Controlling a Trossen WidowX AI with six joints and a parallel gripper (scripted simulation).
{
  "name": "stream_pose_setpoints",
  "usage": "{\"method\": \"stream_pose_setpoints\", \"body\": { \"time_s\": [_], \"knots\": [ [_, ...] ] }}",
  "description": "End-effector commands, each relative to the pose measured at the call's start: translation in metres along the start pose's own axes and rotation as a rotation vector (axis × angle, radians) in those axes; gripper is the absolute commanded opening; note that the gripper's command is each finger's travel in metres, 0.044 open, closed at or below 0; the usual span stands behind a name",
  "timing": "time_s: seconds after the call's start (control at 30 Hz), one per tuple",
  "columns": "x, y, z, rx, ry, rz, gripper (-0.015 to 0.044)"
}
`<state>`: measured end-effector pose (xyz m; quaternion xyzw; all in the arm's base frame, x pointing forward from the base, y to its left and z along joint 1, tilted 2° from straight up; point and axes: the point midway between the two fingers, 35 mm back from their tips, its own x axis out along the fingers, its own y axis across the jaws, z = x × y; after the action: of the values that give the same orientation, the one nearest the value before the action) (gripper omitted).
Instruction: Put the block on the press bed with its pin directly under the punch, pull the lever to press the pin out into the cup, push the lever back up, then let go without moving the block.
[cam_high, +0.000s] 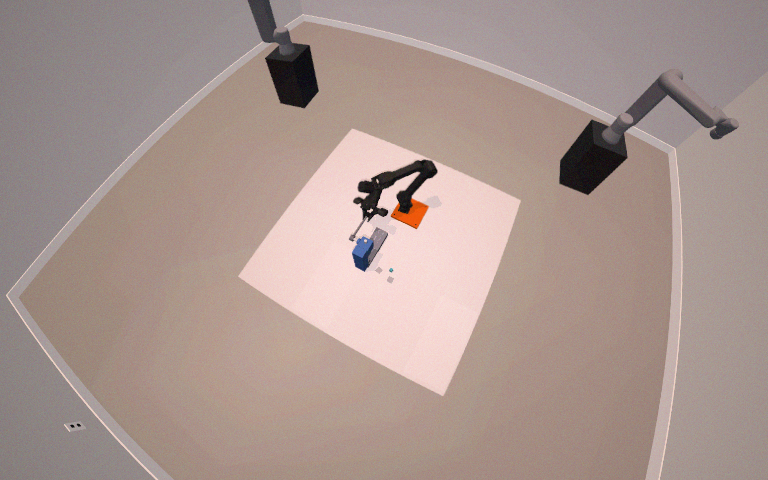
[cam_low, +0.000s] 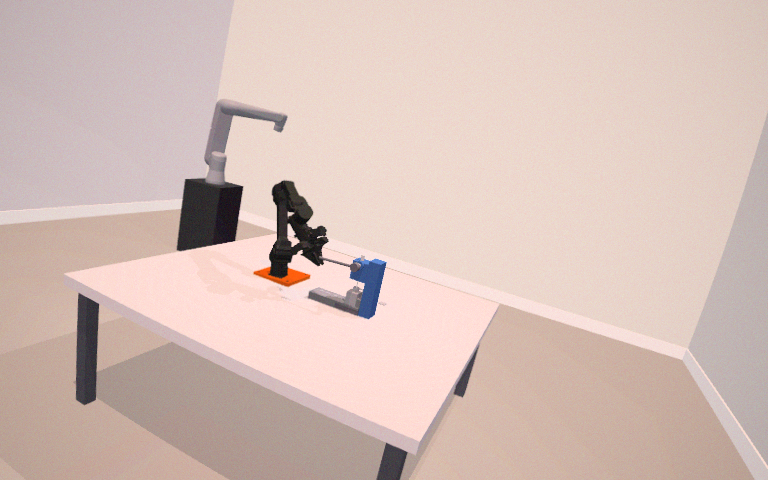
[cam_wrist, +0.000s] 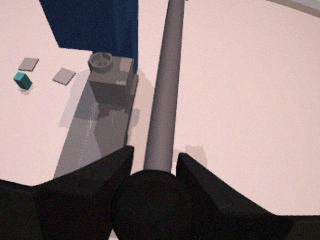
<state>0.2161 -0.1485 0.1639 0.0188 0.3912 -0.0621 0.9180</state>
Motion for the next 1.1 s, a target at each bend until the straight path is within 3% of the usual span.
{"method": "stream_pose_setpoints", "body": {
  "time_s": [0.0,1.07],
  "knots": [
    [0.0027,-0.0005,-0.0013,-0.006,0.0,-0.001,0.0],
    [0.0099,-0.0005,-0.0066,-0.006,0.0,-0.001,0.0]
  ]
}}
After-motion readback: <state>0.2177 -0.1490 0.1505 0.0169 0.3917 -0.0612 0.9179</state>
